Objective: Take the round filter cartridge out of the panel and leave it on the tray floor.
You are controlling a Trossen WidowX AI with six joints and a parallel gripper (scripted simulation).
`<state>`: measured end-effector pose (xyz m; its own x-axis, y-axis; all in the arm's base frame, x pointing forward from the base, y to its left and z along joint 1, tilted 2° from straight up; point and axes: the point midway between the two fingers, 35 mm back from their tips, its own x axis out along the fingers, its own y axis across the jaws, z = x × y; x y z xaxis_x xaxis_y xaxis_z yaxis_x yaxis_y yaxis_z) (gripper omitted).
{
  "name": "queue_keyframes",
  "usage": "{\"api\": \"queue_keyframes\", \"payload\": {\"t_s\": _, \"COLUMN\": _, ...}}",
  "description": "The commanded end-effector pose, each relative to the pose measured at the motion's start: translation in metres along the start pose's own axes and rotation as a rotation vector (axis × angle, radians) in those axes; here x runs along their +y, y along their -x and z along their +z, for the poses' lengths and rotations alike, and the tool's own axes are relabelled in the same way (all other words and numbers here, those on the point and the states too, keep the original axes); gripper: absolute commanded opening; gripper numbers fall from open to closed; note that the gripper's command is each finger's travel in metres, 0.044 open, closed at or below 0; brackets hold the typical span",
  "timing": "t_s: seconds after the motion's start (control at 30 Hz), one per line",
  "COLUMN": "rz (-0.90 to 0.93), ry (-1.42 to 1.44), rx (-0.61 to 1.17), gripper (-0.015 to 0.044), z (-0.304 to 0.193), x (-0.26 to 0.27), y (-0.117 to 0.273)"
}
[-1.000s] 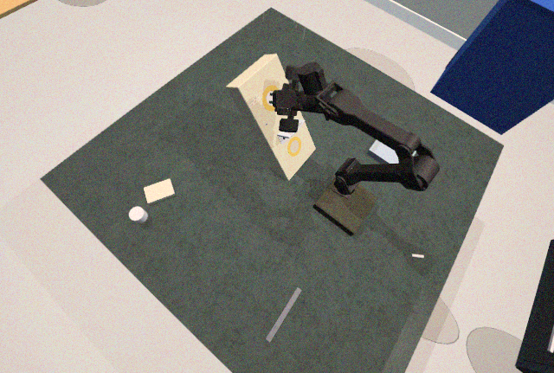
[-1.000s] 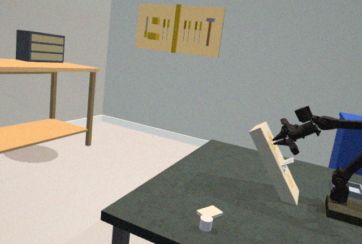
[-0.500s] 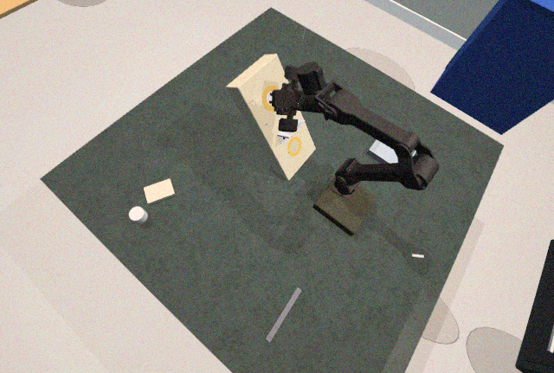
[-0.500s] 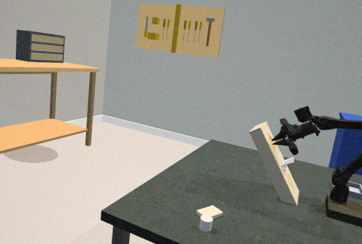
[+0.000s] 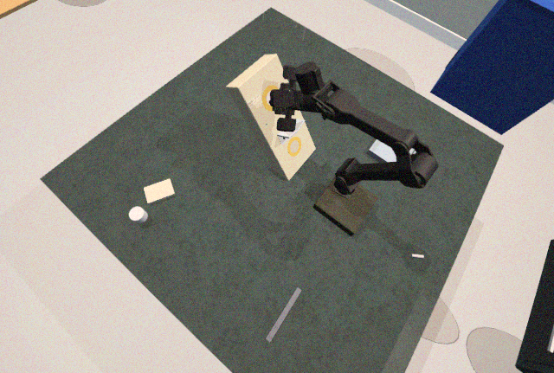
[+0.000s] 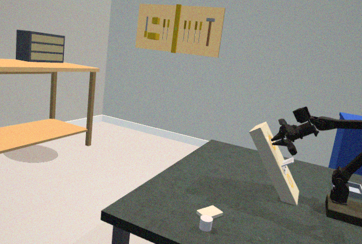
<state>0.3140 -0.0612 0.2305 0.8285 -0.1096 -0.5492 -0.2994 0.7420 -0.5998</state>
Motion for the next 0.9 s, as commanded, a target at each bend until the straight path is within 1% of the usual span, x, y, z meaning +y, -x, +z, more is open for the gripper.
{"api": "queue_keyframes", "payload": {"t_s": 0.0, "rz": -0.001, "ry": -0.005, "rx": 0.007, "gripper": 0.0088, "z": -0.0017, "x": 0.0004, "y": -0.0034}}
{"api": "queue_keyframes", "payload": {"t_s": 0.87, "rz": -0.001, "ry": -0.005, "rx": 0.007, "gripper": 0.0088, "z": -0.0016, "x": 0.0003, "y": -0.0113}}
